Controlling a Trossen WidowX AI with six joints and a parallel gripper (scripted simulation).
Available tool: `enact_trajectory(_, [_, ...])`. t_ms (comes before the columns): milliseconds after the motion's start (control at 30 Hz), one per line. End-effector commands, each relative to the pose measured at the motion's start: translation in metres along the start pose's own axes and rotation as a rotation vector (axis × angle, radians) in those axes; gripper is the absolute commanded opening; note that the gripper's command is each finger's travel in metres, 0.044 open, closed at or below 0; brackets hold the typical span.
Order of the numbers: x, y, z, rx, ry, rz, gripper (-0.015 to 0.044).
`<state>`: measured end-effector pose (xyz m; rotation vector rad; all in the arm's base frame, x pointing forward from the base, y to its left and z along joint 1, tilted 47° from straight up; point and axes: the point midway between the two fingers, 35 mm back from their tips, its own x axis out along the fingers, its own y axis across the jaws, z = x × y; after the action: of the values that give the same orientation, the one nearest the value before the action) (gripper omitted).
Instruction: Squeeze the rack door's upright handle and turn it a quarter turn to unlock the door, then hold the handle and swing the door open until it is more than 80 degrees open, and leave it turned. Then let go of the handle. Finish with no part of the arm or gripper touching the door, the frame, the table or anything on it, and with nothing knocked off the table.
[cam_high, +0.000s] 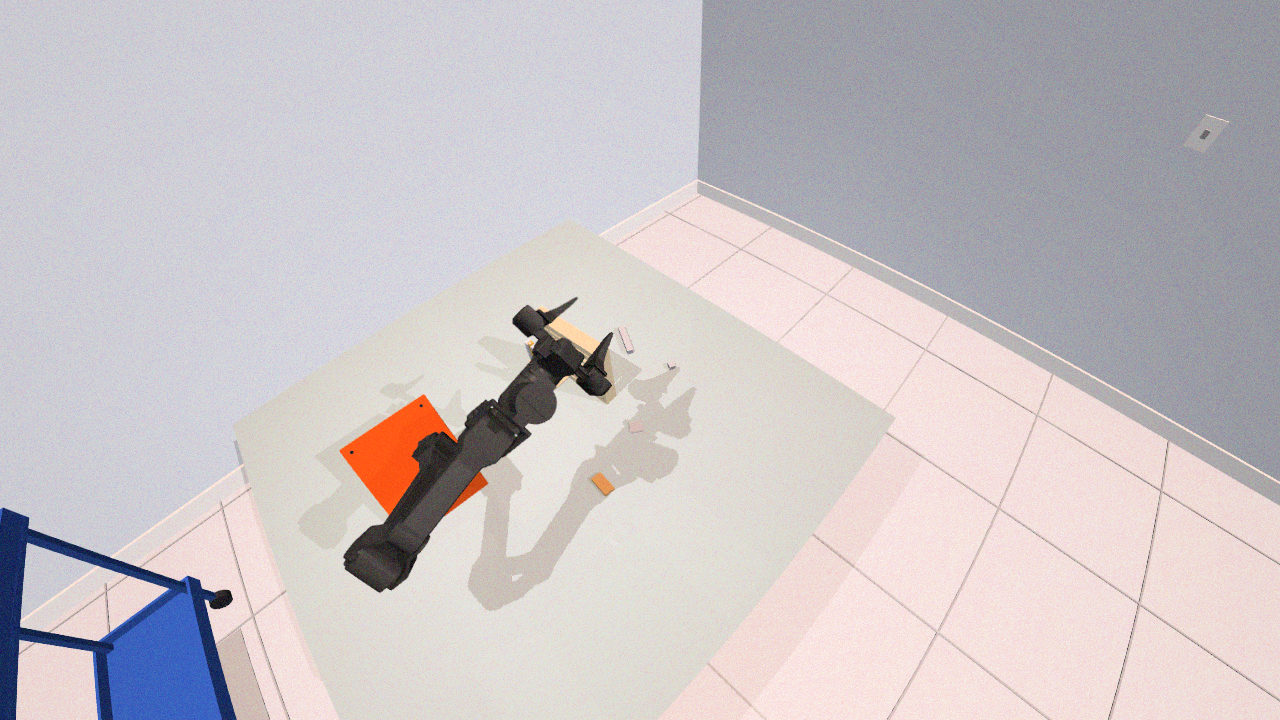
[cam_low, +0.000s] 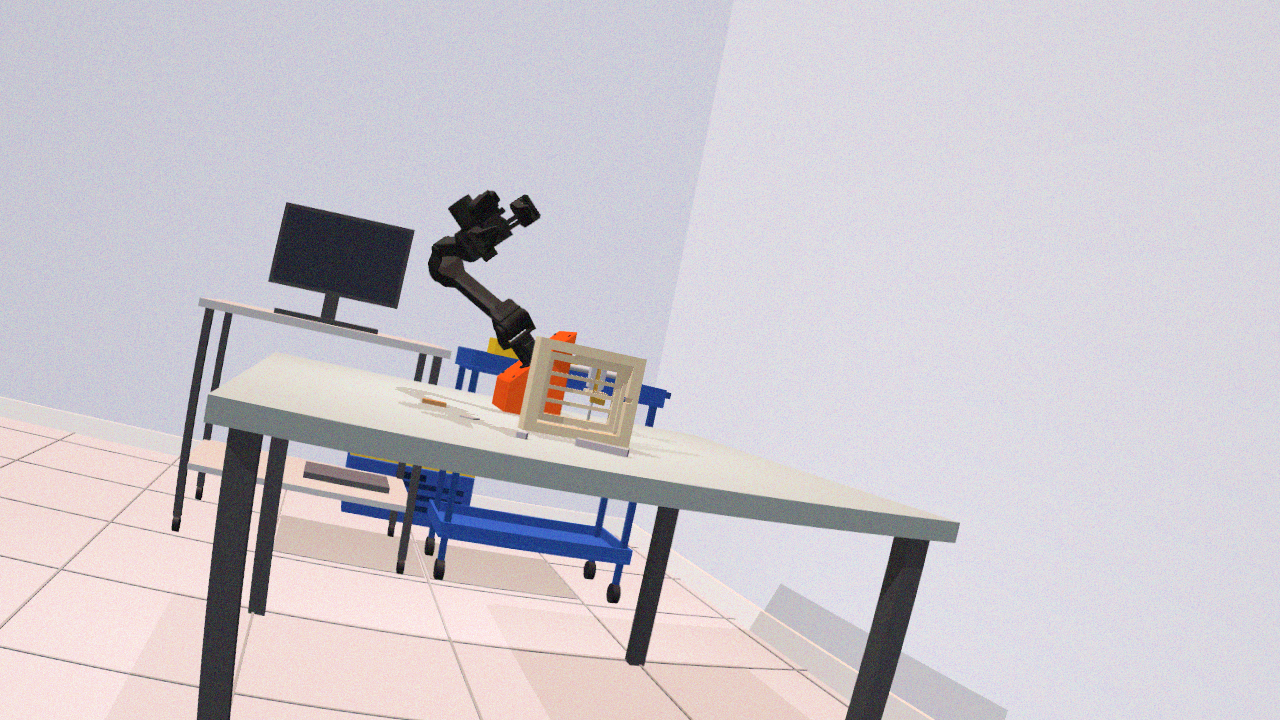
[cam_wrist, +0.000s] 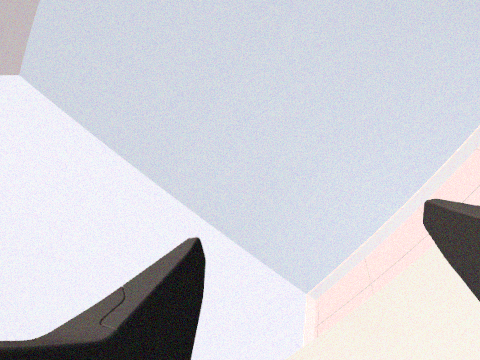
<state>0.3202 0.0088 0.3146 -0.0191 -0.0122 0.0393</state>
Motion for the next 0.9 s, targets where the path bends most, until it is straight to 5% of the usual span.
enact_trajectory(0, [0.001,0.000,-0.001,0.002,0.004,0.000,0.0374])
enact_trajectory(133, [0.012,0.002,-0.015,0.030,0.088,-0.009,0.0281])
enact_trajectory(867, [0.056,0.019,-0.116,0.123,0.625,-0.124,0.0281])
